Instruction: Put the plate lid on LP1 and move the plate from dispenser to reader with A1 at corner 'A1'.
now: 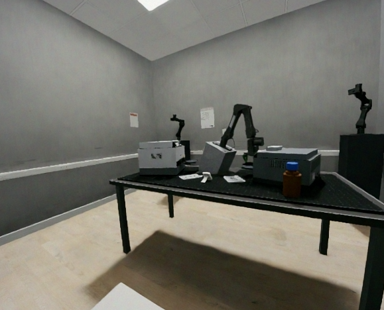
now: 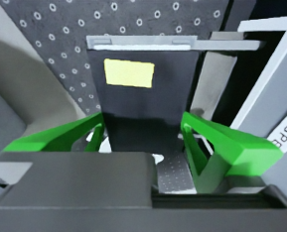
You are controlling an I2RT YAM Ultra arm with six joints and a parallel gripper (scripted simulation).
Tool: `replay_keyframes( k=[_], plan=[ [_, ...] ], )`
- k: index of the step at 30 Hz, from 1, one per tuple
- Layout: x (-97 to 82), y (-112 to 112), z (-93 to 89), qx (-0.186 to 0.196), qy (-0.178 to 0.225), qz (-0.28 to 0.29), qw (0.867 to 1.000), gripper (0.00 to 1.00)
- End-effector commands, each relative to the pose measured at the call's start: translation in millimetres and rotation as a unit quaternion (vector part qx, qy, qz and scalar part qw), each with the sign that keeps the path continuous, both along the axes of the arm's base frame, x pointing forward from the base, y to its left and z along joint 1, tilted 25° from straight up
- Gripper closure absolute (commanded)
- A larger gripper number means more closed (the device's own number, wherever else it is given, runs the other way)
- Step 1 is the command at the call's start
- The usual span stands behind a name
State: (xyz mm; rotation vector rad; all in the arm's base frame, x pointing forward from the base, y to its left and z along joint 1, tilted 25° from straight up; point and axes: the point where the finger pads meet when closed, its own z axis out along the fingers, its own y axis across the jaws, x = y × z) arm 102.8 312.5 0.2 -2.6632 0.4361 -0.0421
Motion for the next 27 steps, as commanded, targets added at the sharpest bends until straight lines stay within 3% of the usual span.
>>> replay_keyframes(
  k=[1, 21, 24, 27],
  plan=[
    [-1.2, 8, 14.2, 0.014, -0.002, 0.009, 1.000, 0.15],
    [5.2, 6, 20.5, 0.017, -0.006, 0.000, 1.000, 0.15],
    [-0.6, -11, 6.9, -0.006, 0.002, -0.001, 1.000, 0.15],
    [-1.9, -14, 6.5, -0.008, 0.004, 0.000, 1.000, 0.15]
  ],
)
